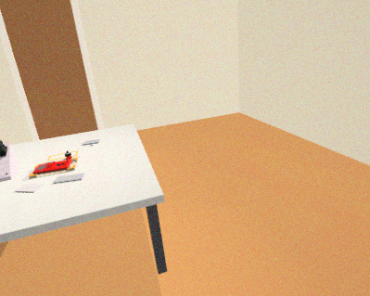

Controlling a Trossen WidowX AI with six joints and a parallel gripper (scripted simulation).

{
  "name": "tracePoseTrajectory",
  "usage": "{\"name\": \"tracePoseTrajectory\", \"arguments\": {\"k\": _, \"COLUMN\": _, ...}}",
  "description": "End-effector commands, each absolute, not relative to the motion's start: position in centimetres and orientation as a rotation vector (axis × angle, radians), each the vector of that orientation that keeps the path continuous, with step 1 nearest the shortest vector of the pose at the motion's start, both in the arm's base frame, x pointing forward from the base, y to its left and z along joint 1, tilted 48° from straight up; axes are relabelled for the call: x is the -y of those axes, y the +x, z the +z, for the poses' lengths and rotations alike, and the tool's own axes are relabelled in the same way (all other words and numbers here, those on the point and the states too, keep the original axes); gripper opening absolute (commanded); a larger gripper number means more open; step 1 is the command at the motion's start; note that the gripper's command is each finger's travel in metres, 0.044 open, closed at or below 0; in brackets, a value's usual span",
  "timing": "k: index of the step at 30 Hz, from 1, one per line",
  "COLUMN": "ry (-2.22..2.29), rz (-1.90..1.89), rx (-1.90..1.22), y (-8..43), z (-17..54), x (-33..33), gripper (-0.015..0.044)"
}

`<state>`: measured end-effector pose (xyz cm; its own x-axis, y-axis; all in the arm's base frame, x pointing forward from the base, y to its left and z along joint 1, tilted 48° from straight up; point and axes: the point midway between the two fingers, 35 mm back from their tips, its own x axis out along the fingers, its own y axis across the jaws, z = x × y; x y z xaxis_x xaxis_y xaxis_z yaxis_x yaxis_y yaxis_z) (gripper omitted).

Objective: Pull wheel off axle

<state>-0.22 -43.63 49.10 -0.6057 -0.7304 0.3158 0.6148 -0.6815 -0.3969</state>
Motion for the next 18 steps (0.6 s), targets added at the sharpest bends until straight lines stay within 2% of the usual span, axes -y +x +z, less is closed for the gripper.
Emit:
{"name": "tracePoseTrajectory", "arguments": {"k": 1, "ry": -0.564, "rz": -2.175, "rx": -0.325, "y": 3.0, "z": 47.5, "x": 44.6, "gripper": 0.0300}}
{"name": "tracePoseTrajectory", "arguments": {"k": 18, "ry": -0.446, "rz": -1.780, "rx": -0.372, "y": 18.4, "z": 40.5, "x": 44.7, "gripper": 0.0300}}
